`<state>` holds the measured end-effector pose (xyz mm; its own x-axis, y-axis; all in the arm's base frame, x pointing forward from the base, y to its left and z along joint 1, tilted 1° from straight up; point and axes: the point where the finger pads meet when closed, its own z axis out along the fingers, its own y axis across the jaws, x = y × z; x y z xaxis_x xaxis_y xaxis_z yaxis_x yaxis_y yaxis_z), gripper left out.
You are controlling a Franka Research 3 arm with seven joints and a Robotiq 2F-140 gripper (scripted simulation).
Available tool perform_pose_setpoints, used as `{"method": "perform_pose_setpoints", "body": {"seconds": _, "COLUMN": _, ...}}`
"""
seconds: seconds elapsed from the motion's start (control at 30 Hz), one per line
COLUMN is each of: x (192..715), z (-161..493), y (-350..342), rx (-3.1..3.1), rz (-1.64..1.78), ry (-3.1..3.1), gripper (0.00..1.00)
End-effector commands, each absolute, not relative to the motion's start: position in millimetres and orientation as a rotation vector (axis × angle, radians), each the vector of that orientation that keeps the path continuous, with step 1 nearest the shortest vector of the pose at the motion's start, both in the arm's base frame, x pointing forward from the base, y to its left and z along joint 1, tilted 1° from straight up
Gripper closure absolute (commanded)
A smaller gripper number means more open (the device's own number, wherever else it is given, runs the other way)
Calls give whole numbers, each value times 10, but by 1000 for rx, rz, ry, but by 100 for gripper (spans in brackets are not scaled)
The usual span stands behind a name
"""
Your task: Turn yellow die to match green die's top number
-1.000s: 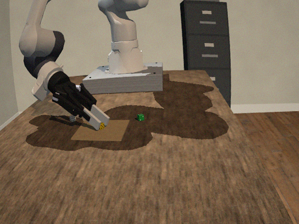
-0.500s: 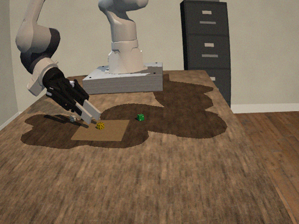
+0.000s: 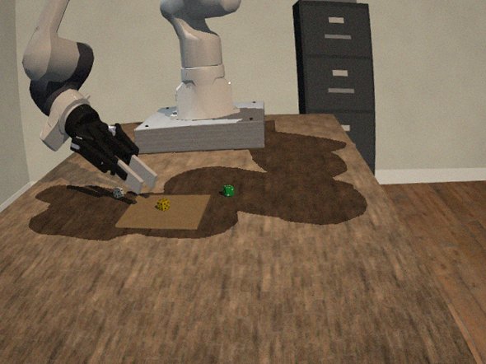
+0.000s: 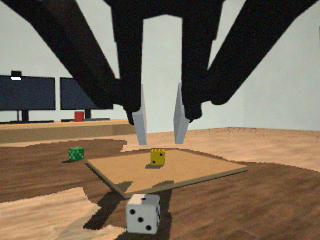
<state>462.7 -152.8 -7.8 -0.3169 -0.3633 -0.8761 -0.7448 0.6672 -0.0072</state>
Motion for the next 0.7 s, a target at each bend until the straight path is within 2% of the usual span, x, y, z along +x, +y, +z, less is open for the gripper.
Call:
{"method": "perform_pose_setpoints", "body": {"seconds": 0.0, "x": 4612, "z": -21, "y": -1528, "rx": -859, "rz": 511, "ry": 1930, "gripper": 81}}
{"method": "perform_pose_setpoints", "body": {"seconds": 0.67, "x": 4617, "z": 517, "y": -1524, "rx": -859, "rz": 511, "ry": 1930, "gripper": 81}}
